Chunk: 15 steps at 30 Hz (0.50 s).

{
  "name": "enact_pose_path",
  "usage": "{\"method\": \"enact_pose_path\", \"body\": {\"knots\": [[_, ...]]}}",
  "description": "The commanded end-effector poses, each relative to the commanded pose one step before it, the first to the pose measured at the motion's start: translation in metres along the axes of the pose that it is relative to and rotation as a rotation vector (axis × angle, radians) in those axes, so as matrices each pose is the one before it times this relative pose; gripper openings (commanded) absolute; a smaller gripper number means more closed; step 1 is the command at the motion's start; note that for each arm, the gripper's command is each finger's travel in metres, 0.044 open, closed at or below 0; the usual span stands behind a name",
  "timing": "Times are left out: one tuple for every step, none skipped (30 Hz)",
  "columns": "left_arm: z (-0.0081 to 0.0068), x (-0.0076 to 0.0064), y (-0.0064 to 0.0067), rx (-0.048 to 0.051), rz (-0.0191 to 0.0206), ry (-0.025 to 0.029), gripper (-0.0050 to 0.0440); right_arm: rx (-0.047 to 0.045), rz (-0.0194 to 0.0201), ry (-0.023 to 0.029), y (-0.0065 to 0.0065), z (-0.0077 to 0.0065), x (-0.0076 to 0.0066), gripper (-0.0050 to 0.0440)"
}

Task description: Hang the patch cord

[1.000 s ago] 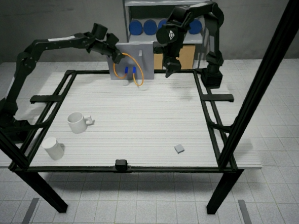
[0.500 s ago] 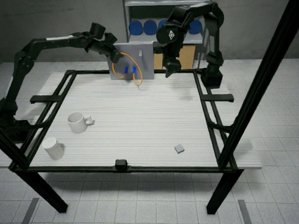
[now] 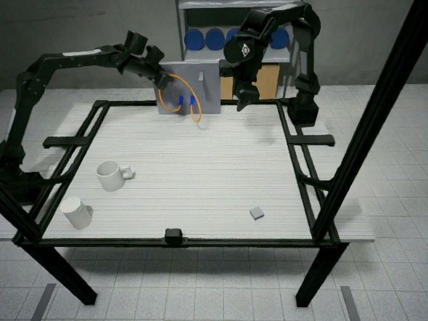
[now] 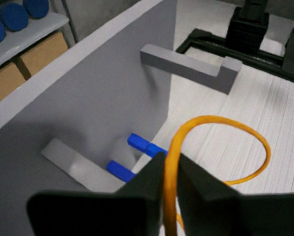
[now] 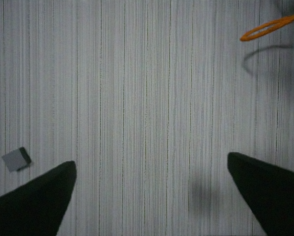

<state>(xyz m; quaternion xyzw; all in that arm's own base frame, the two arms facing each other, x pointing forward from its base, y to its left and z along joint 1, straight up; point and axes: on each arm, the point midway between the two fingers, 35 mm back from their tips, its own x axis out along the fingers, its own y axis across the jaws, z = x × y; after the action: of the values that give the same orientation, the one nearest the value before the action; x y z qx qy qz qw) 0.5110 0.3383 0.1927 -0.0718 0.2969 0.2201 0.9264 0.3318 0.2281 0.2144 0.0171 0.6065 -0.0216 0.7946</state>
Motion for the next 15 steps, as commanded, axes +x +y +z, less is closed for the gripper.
{"method": "enact_pose_path", "body": {"knots": [[0.01910,-0.02232,0.00296,0.00993,0.00330,-0.05021,0.0025,0.00722,0.01708,-0.01704,-0.00171,0.00059,-0.00894,0.0440],[-0.00026,-0.00057,0.00060,0.00004,0.00003,0.00002,0.0025,0.00000,0.00000,0.00000,0.00000,0.00000,0.00000,0.0440],[-0.00026,-0.00055,0.00058,0.00004,0.00003,0.00002,0.0025,0.00000,0.00000,0.00000,0.00000,0.00000,0.00000,0.0440],[-0.00025,-0.00053,0.00056,0.00004,0.00003,0.00002,0.0025,0.00000,0.00000,0.00000,0.00000,0.00000,0.00000,0.0440],[-0.00024,-0.00052,0.00053,0.00004,0.00003,0.00002,0.0025,0.00000,0.00000,0.00000,0.00000,0.00000,0.00000,0.0440],[-0.00023,-0.00049,0.00051,0.00004,0.00003,0.00002,0.0025,0.00000,0.00000,0.00000,0.00000,0.00000,0.00000,0.0440],[-0.00022,-0.00047,0.00049,0.00003,0.00002,0.00002,0.0025,0.00000,0.00000,0.00000,0.00000,0.00000,0.00000,0.0440],[-0.00021,-0.00045,0.00046,0.00003,0.00002,0.00001,0.0025,0.00000,0.00000,0.00000,0.00000,0.00000,0.00000,0.0440],[-0.00020,-0.00042,0.00042,0.00004,0.00000,0.00001,0.0025,0.00000,0.00000,0.00000,0.00000,0.00000,0.00000,0.0440],[0.00000,0.00000,0.00000,0.00000,0.00000,0.00000,0.0025,0.00000,0.00000,0.00000,0.00000,0.00000,0.00000,0.0440],[0.00000,0.00000,0.00000,0.00000,0.00000,0.00000,0.0025,0.00000,0.00000,0.00000,0.00000,0.00000,0.00000,0.0440],[-0.00008,-0.00023,-0.00099,0.00077,-0.00119,0.00009,0.0025,0.00000,0.00000,0.00000,0.00000,0.00000,0.00000,0.0440],[-0.00019,-0.00041,0.00054,0.00027,-0.00039,-0.00006,0.0025,0.00000,0.00000,0.00000,0.00000,0.00000,0.00000,0.0440],[-0.00020,-0.00040,0.00077,-0.00026,0.00053,0.00001,0.0025,0.00000,0.00000,0.00000,0.00000,0.00000,0.00000,0.0440],[-0.00020,-0.00038,0.00085,-0.00046,0.00108,0.00006,0.0025,0.00000,0.00000,0.00000,0.00000,0.00000,0.00000,0.0440]]}}
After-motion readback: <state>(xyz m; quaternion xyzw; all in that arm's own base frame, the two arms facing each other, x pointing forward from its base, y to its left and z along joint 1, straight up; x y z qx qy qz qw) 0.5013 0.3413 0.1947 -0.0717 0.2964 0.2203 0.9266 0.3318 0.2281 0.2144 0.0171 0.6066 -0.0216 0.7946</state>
